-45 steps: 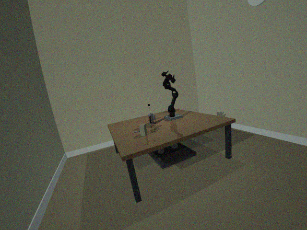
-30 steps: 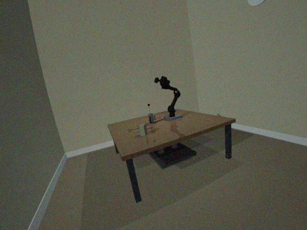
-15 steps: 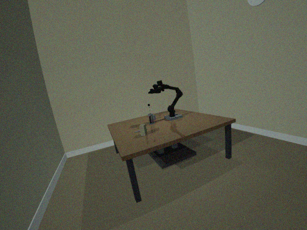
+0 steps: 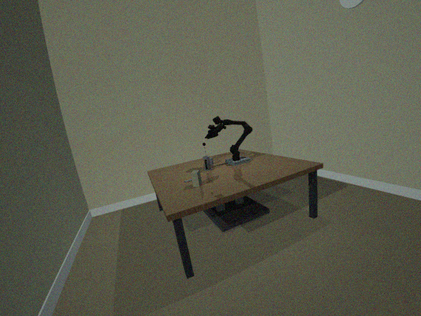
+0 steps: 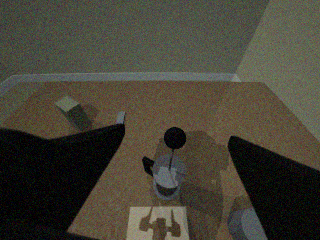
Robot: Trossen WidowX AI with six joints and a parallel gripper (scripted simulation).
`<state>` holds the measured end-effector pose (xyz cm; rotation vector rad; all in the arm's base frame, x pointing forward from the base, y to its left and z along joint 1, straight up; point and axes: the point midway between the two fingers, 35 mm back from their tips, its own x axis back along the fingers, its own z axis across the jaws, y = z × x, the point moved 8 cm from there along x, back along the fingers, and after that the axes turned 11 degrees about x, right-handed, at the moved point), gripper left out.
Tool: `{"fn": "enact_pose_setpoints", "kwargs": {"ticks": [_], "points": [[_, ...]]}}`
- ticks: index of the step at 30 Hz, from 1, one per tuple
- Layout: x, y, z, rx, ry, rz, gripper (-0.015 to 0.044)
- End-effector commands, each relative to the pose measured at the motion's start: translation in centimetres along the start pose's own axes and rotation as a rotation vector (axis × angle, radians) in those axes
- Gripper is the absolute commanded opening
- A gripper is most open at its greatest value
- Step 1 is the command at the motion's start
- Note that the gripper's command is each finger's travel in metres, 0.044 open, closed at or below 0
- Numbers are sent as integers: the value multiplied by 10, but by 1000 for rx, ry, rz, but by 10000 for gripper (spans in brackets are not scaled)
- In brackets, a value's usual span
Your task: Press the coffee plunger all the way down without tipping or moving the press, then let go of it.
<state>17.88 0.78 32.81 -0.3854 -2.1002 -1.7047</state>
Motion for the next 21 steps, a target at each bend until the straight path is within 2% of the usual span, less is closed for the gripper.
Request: {"fn": "enact_pose_setpoints", "kwargs": {"ticks": [1,21], "points": [[-15,-24,4,-7,-7,21,440],[-37,-22,3,-7,-8,20,440]]}}
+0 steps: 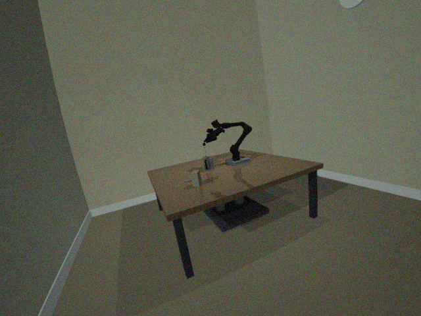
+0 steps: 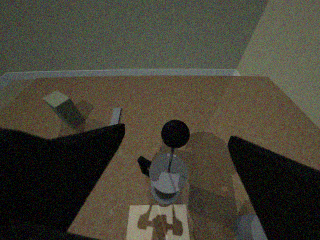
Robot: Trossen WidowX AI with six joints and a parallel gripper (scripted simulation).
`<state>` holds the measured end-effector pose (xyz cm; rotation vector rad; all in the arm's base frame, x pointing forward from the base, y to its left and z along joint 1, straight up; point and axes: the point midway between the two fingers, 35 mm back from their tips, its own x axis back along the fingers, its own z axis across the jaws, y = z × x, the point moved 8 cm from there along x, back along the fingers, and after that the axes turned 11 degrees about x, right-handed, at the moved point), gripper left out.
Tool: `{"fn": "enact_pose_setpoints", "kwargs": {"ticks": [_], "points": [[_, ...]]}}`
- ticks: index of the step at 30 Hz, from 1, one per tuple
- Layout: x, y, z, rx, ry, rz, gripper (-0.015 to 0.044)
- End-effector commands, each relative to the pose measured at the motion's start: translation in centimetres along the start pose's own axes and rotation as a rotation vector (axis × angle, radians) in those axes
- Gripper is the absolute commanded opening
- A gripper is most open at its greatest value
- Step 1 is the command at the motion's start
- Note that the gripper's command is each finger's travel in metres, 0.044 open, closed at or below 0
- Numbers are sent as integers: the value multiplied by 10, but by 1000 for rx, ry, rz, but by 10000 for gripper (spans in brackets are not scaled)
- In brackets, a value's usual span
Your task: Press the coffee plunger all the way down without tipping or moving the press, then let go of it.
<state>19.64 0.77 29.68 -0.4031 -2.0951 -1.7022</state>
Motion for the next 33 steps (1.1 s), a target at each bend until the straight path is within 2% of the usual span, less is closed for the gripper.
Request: {"fn": "enact_pose_setpoints", "kwargs": {"ticks": [1,13,25,33], "points": [[-9,-3,0,-4,-2,7,440],[-25,-4,0,-4,-3,6,440],[-25,-4,0,-4,-3,6,125],[-25,-4,0,-4,-3,6,114]]}}
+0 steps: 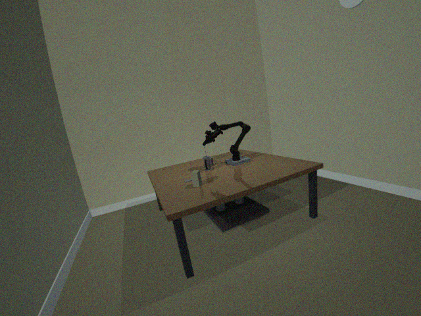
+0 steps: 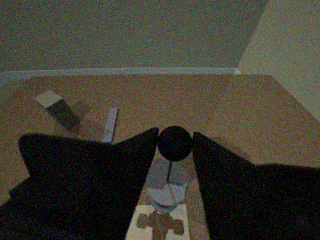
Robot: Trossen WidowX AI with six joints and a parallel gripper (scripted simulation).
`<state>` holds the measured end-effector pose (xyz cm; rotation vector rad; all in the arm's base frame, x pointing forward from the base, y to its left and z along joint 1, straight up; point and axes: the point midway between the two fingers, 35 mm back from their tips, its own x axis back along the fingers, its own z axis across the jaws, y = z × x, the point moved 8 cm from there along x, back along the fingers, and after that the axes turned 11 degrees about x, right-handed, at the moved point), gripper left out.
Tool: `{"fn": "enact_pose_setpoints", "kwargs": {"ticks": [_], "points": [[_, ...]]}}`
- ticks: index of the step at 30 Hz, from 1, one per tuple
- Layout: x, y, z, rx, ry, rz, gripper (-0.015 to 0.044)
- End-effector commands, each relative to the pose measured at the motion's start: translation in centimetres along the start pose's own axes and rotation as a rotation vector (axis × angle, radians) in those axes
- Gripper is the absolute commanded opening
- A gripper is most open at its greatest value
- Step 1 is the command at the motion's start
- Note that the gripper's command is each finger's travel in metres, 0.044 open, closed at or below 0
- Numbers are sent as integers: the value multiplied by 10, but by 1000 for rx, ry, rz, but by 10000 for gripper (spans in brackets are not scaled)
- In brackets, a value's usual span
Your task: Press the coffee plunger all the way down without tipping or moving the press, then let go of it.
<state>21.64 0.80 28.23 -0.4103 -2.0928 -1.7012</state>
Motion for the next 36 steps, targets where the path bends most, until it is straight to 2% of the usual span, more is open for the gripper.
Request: {"fn": "enact_pose_setpoints", "kwargs": {"ticks": [1,36], "points": [[-1,-1,0,-3,-1,1,114],[-33,-40,8,-3,-1,1,114]]}}
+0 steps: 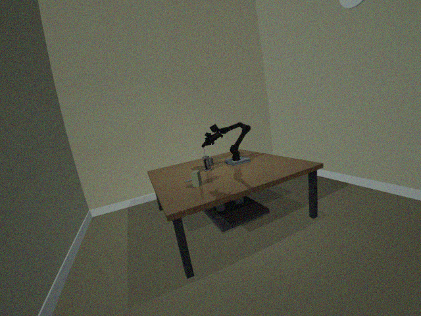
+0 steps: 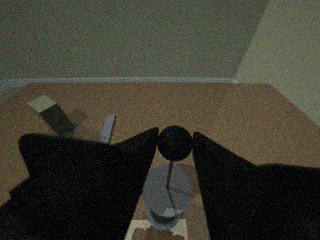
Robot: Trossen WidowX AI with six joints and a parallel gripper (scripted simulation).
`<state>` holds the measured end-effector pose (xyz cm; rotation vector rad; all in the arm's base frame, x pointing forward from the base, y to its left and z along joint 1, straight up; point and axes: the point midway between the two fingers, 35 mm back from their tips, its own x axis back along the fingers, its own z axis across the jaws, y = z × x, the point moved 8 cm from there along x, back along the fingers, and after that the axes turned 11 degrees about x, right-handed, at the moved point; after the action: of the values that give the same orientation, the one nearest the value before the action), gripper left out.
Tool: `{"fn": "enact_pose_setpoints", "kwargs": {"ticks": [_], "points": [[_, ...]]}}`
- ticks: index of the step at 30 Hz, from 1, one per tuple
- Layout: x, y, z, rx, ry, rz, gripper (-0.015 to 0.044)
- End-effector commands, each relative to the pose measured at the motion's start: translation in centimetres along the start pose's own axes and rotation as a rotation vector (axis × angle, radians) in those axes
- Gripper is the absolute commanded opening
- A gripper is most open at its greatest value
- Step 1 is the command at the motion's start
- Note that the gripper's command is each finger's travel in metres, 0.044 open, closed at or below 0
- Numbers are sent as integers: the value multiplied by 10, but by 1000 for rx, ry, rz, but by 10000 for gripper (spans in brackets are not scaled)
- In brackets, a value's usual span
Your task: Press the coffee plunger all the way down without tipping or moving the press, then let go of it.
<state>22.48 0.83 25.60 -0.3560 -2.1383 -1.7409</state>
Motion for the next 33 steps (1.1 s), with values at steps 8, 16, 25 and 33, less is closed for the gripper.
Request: {"fn": "enact_pose_setpoints", "kwargs": {"ticks": [8,16,25,33], "points": [[-19,-34,7,-3,12,68,114],[-26,-45,9,-3,12,67,114],[-35,-56,11,-3,12,67,114],[-44,-60,12,-3,12,67,114]]}}
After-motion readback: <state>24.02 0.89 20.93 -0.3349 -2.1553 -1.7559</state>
